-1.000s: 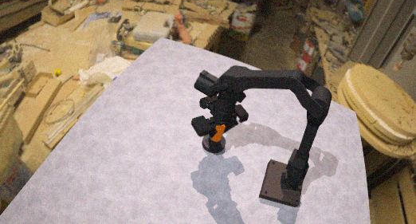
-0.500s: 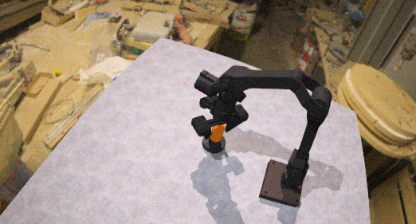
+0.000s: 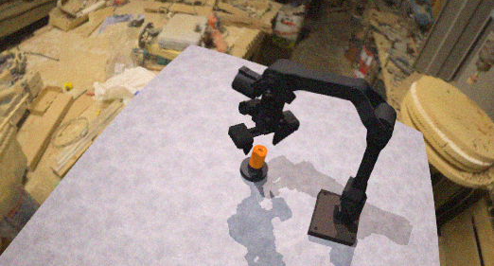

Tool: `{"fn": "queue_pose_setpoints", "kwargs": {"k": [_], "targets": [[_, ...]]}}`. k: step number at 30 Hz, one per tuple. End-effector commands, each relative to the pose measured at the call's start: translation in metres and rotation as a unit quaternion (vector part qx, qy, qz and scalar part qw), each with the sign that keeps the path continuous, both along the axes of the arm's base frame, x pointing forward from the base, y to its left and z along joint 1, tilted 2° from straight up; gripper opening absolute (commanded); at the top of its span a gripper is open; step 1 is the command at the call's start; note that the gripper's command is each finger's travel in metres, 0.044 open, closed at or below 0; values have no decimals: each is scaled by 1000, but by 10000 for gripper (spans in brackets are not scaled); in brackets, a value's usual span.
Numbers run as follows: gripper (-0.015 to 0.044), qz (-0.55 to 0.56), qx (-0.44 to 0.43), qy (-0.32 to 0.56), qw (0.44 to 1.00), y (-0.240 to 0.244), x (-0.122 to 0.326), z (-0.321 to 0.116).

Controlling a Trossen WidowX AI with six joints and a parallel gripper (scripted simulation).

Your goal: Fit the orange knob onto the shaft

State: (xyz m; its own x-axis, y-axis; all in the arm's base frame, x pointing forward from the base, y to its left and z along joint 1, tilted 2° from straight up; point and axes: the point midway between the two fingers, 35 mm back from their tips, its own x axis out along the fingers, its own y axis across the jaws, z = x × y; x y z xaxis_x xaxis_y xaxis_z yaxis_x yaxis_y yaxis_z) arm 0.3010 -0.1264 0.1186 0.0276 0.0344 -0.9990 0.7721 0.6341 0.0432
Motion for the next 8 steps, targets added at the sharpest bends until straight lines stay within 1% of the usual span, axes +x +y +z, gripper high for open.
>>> {"fn": "queue_pose_setpoints", "kwargs": {"k": [1, 8], "targets": [[440, 1, -4, -8, 1000, -1, -3, 42], [440, 1, -4, -8, 1000, -1, -1, 42]]}}
